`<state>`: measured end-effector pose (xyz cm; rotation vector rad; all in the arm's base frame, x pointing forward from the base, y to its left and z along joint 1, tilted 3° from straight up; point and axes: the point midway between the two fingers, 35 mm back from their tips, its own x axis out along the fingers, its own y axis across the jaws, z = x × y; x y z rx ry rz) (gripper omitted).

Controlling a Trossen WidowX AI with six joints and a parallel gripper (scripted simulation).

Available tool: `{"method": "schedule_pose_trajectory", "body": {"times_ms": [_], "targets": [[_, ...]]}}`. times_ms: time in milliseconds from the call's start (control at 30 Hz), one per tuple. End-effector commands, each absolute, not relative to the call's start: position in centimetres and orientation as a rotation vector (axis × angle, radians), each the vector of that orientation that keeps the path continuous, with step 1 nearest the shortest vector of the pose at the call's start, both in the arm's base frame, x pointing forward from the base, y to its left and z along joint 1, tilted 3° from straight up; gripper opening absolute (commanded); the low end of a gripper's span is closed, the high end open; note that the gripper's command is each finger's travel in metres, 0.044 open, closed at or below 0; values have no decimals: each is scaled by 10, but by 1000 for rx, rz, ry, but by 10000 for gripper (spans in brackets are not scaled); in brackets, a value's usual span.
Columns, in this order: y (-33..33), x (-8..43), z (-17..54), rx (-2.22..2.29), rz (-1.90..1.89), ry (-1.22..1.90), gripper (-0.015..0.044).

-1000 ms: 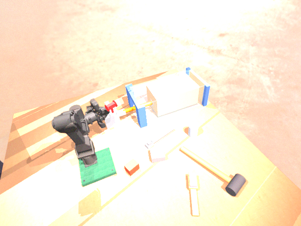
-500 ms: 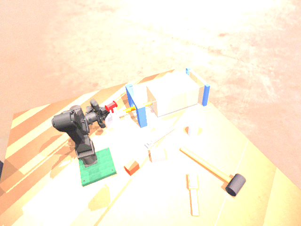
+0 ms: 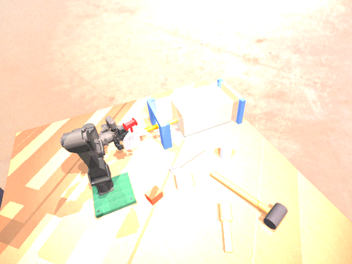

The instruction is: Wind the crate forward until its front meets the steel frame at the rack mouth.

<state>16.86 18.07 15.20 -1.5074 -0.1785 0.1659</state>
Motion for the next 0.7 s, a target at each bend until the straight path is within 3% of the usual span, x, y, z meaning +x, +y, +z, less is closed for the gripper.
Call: {"method": "schedule_pose_trajectory", "body": {"times_ms": [0,667], "targets": [[181,169,152,-1506,165,-180,0],[181,169,149,-1506,165,-180,0]]}}
